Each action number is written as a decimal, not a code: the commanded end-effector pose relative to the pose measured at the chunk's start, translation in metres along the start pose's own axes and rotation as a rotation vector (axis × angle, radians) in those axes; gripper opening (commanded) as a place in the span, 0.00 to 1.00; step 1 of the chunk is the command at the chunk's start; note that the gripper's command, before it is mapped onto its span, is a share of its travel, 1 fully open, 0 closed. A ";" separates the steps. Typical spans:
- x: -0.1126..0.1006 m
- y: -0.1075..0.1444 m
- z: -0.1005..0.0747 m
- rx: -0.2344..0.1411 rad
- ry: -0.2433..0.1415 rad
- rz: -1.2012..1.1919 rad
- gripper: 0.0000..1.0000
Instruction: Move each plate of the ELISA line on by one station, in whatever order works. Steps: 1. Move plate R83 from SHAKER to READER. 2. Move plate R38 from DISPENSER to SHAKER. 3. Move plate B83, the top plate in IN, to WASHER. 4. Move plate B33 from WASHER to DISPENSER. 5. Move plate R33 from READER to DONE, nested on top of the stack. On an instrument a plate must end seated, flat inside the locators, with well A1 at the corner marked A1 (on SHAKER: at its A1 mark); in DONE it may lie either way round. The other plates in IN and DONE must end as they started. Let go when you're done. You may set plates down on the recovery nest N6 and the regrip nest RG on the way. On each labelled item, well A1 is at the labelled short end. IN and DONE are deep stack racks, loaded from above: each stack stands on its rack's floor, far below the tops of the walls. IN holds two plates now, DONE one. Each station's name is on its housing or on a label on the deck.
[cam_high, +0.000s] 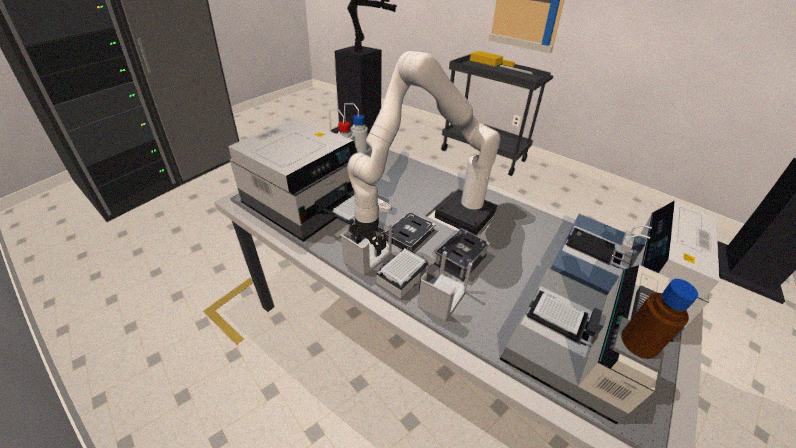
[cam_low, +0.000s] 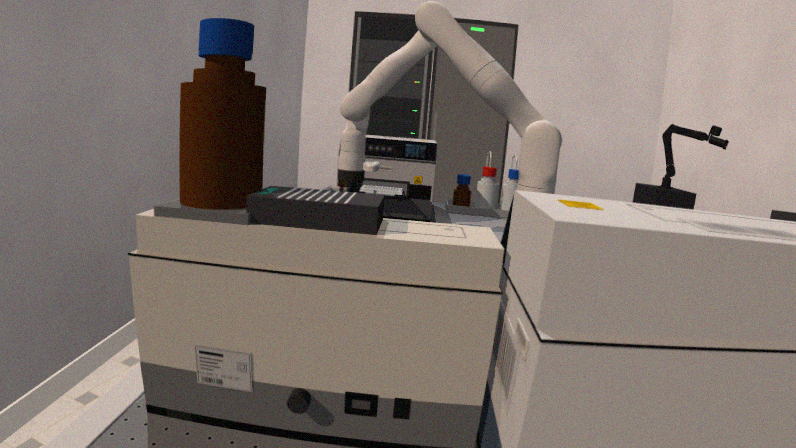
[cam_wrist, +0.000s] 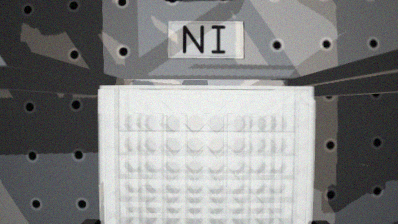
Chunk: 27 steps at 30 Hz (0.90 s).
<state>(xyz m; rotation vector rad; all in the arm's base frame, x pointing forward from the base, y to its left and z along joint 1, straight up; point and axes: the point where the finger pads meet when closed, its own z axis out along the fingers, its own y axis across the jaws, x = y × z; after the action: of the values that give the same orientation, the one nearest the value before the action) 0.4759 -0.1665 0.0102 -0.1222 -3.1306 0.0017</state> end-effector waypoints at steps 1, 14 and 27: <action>-0.001 0.000 -0.002 -0.001 -0.004 0.001 0.94; -0.001 0.000 -0.002 -0.001 -0.004 0.001 0.94; -0.001 0.000 -0.005 -0.003 -0.002 0.003 0.94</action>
<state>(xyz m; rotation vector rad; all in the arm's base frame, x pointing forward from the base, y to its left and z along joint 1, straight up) 0.4758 -0.1665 0.0111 -0.1224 -3.1304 0.0015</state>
